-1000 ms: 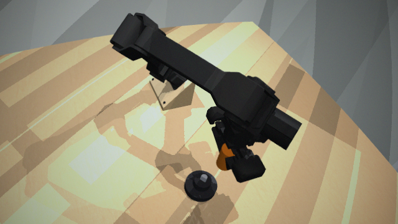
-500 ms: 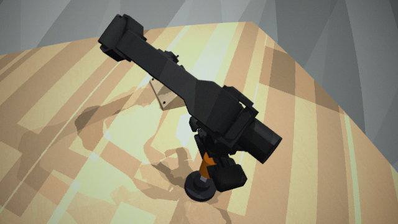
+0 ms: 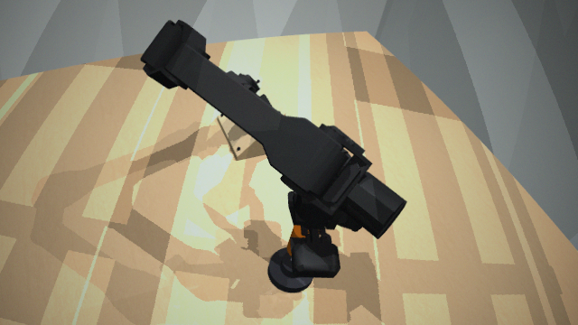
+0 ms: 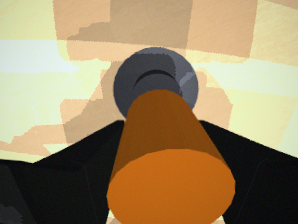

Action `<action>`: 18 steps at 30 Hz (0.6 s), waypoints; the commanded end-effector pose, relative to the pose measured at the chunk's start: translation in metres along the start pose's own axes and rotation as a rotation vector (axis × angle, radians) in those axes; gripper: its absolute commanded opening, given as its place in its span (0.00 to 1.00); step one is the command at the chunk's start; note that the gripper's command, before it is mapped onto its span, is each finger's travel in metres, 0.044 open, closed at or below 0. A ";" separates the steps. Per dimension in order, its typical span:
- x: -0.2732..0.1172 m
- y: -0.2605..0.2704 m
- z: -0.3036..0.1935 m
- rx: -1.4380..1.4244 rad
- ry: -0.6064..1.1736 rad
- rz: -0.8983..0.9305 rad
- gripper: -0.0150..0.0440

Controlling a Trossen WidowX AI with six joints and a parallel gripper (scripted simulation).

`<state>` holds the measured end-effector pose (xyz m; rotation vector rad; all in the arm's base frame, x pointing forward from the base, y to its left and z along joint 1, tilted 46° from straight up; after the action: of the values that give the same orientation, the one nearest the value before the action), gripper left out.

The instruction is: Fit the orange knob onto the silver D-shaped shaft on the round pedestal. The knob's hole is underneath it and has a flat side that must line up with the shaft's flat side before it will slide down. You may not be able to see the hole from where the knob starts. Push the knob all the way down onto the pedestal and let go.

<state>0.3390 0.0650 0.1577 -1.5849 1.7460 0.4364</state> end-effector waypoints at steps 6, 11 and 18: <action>-0.002 -0.003 -0.003 0.262 -0.002 -0.009 0.25; -0.002 -0.003 -0.002 0.403 -0.003 -0.009 0.25; -0.002 -0.002 -0.001 0.586 -0.003 -0.008 0.25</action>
<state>0.3411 0.0644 0.1605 -1.2281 1.6814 -0.0032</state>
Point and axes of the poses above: the point midway between the two fingers, 35 mm back from their tips, its own x axis out along the fingers, its own y axis across the jaws, z = x × y, the point moved 10 cm from there along -x, back along the fingers, and after that the axes turned 6 degrees about -x, right-handed, at the moved point
